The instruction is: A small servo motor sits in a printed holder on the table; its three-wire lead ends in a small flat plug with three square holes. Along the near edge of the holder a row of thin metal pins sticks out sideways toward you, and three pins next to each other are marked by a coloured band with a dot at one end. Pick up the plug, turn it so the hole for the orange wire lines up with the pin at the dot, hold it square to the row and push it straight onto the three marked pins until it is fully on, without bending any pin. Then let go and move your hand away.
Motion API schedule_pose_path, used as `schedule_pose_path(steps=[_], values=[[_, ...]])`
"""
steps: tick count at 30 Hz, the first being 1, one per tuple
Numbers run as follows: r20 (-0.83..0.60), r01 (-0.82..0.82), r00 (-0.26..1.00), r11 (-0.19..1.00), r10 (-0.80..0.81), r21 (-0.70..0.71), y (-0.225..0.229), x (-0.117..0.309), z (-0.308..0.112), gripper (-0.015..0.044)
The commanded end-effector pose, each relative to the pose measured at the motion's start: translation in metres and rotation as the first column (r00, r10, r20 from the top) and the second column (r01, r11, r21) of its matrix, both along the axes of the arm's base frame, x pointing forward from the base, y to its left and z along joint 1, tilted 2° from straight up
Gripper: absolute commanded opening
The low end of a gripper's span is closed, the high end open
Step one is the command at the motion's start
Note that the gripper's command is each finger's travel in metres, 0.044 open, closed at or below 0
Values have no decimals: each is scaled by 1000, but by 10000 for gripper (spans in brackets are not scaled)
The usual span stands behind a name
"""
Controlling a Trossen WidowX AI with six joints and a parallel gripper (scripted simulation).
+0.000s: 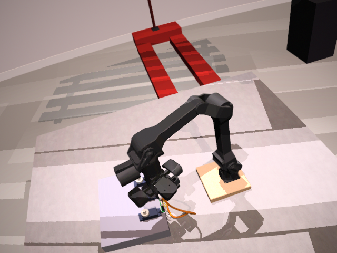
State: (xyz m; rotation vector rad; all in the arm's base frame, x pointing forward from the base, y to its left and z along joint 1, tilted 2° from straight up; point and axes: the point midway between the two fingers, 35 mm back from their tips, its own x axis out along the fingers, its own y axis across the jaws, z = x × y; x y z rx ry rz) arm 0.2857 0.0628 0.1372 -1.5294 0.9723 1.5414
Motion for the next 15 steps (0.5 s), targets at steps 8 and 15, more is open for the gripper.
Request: schedule_pose_path(steps=[8, 15], values=[[-4, -392, 920, 920, 392, 6, 0, -31, -6, 0], [-5, -601, 799, 799, 602, 10, 0, -49, -10, 0]])
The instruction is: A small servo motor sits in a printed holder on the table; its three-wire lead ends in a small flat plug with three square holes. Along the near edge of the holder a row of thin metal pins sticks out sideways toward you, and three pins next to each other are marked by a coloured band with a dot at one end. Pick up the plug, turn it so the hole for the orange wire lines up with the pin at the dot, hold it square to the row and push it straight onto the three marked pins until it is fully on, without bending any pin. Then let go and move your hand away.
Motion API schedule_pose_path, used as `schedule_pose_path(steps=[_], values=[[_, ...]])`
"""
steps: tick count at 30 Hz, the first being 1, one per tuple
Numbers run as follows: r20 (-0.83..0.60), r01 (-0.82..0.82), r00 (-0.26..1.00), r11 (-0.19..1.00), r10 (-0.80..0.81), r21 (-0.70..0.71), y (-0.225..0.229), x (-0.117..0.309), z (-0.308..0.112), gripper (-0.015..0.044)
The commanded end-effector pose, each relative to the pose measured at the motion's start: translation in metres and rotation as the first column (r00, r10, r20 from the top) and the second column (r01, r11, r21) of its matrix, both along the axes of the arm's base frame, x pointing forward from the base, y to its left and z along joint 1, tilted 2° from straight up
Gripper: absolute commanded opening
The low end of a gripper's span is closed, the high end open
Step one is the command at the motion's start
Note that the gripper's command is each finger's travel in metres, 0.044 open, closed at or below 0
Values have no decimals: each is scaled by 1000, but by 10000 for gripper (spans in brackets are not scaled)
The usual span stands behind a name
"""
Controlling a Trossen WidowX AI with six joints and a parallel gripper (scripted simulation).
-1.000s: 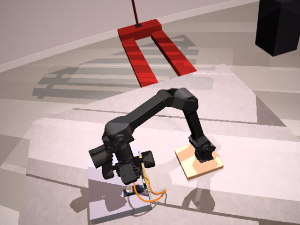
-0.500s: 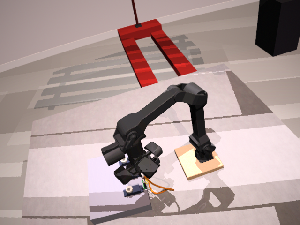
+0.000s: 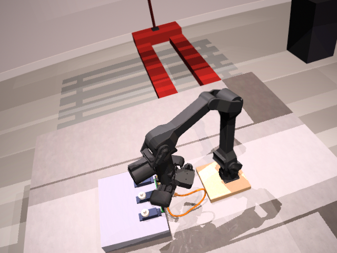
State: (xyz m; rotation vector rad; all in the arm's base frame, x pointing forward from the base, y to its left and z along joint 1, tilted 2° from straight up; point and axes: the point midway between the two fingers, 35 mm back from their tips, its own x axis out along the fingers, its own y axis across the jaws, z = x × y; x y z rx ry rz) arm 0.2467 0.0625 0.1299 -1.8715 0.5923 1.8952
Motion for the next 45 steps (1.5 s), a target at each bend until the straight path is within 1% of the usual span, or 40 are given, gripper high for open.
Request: schedule_pose_path(steps=[1, 10, 12, 16, 24, 30, 38, 45], values=[[-2, -159, 987, 987, 159, 3, 0, -12, -4, 0], [-4, -454, 891, 891, 454, 9, -2, -35, -11, 0], [-4, -495, 869, 869, 495, 10, -2, -39, -13, 0], [-4, -496, 868, 868, 496, 10, -2, -39, -20, 0], [-4, -500, 866, 866, 500, 11, -2, -40, -52, 0], [-4, -500, 866, 866, 500, 10, -2, -38, -52, 0], [-2, -500, 866, 866, 500, 9, -5, -9, -50, 0], [-2, -500, 866, 866, 500, 9, -6, -3, -50, 0]])
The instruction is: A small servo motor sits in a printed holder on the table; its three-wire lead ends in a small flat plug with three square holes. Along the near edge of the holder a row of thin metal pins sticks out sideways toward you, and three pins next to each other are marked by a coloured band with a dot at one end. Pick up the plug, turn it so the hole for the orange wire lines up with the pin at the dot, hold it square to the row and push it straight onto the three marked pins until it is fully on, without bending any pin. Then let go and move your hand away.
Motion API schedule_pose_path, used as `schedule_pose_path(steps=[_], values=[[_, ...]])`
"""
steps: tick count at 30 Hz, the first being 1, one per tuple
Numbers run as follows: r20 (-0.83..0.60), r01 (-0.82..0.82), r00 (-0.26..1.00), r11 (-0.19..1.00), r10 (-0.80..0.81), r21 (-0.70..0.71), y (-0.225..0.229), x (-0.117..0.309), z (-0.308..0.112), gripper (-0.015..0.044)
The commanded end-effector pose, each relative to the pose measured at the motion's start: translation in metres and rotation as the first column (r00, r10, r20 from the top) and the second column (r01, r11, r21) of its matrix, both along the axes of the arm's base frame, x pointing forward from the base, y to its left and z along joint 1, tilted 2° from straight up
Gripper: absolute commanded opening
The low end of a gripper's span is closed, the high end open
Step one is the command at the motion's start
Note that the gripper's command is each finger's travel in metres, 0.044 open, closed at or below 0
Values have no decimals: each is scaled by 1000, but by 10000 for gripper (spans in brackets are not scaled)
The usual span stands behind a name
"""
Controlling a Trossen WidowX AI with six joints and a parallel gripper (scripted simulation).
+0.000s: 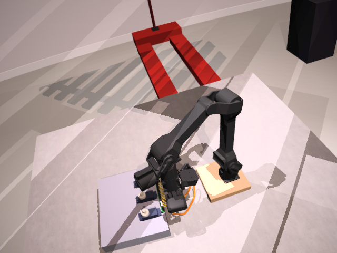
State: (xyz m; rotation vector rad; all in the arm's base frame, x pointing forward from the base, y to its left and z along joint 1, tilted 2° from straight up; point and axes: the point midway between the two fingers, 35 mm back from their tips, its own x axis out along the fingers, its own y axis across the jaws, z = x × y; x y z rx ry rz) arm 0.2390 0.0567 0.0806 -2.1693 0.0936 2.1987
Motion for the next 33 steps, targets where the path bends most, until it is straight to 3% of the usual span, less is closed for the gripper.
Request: schedule_pose_path(steps=[1, 33], values=[[-2, -3, 1000, 1000, 3, 0, -1, 6, -1, 0], [0, -3, 1000, 1000, 3, 0, -1, 25, -2, 0]])
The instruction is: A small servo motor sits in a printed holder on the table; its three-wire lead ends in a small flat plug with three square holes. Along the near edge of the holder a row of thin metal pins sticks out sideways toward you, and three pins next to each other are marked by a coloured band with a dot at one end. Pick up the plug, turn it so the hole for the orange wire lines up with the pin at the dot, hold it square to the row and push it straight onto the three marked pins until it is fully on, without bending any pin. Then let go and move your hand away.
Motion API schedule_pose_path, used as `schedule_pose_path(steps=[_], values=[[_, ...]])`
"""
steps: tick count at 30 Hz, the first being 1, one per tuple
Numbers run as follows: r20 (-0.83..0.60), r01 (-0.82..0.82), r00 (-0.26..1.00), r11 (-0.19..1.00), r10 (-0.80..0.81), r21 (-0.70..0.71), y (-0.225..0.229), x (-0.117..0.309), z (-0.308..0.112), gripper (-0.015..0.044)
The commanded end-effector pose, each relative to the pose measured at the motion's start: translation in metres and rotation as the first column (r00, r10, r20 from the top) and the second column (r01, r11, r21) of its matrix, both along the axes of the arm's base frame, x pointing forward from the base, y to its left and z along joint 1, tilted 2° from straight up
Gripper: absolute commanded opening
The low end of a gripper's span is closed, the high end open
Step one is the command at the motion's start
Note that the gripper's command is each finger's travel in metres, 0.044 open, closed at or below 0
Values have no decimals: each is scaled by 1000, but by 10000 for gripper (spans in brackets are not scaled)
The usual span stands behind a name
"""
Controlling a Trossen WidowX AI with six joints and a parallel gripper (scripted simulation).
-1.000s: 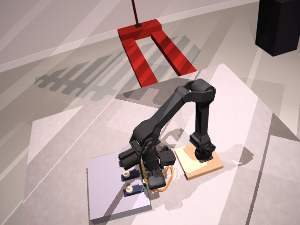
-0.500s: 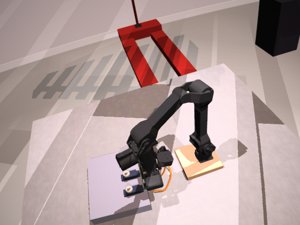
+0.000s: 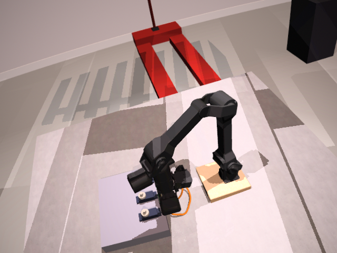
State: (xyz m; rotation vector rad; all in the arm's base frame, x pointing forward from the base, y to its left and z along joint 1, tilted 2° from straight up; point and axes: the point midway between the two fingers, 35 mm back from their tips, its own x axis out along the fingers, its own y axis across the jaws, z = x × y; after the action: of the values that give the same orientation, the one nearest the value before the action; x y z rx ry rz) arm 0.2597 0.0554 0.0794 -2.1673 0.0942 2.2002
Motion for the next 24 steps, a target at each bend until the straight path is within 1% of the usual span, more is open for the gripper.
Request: schedule_pose_path(steps=[1, 2, 11, 14, 19, 24], values=[[2, -4, 1000, 1000, 4, 0, 0, 5, -1, 0], [2, -4, 1000, 1000, 4, 0, 0, 5, -1, 0], [1, -4, 1000, 1000, 4, 0, 0, 3, -1, 236], [1, -4, 1000, 1000, 4, 0, 1, 4, 15, 315], [1, -4, 1000, 1000, 4, 0, 1, 4, 56, 440], [1, -4, 1000, 1000, 4, 0, 1, 3, 58, 440]])
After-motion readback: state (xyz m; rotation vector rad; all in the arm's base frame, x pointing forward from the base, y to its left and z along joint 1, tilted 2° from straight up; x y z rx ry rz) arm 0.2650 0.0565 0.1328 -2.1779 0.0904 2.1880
